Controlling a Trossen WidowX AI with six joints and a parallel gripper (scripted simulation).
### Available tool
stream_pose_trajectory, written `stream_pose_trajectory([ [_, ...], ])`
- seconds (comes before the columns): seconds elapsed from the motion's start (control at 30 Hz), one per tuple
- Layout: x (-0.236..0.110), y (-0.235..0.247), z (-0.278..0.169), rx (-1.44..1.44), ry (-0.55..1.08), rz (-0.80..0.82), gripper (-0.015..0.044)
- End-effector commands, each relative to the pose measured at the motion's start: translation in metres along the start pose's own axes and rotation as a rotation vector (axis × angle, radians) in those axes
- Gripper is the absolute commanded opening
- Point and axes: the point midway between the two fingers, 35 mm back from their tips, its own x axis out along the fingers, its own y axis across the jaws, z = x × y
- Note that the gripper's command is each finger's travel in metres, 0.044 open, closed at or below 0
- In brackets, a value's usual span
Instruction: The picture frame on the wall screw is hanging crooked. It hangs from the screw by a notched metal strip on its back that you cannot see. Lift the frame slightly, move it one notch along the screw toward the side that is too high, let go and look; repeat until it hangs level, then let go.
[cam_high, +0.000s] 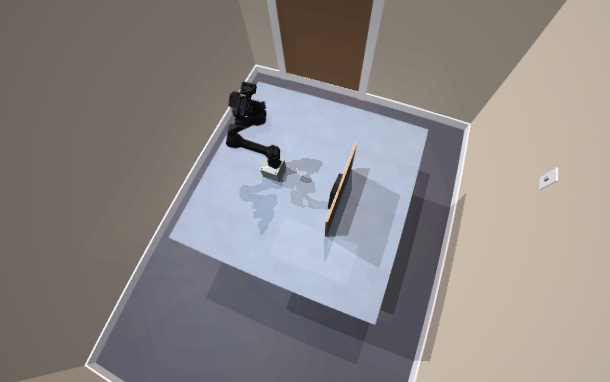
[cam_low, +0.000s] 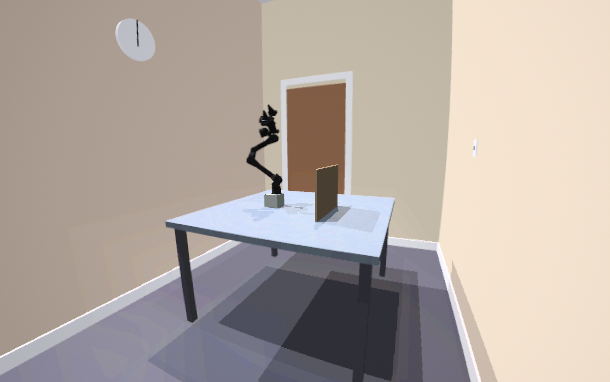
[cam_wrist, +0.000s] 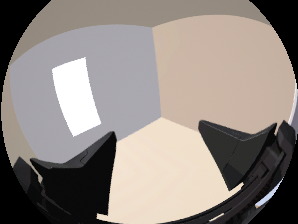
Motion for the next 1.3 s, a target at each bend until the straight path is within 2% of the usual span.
stream_pose_trajectory([
  [0.0, -0.001, 0.001, -0.001, -0.003, -0.001, 0.009, 0.0374],
  [0.13, -0.018, 0.019, -0.017, -0.065, 0.000, 0.180, 0.0269],
  [0.17, -0.025, 0.023, -0.024, -0.082, 0.011, 0.229, 0.0260],
  [0.3, -0.051, 0.031, -0.058, -0.142, 0.101, 0.405, 0.0260],
  [0.43, -0.082, 0.022, -0.101, -0.188, 0.263, 0.534, 0.0260],
  [0.63, -0.134, -0.025, -0.164, -0.211, 0.599, 0.588, 0.0260],
  [0.77, -0.169, -0.072, -0.197, -0.188, 0.836, 0.522, 0.0260],
  [0.9, -0.208, -0.124, -0.218, -0.123, 1.061, 0.381, 0.0260],
  [1.1, -0.271, -0.202, -0.228, 0.059, 1.323, 0.048, 0.0260],
  [1.27, -0.322, -0.253, -0.224, 0.274, 1.434, -0.272, 0.0260],
])
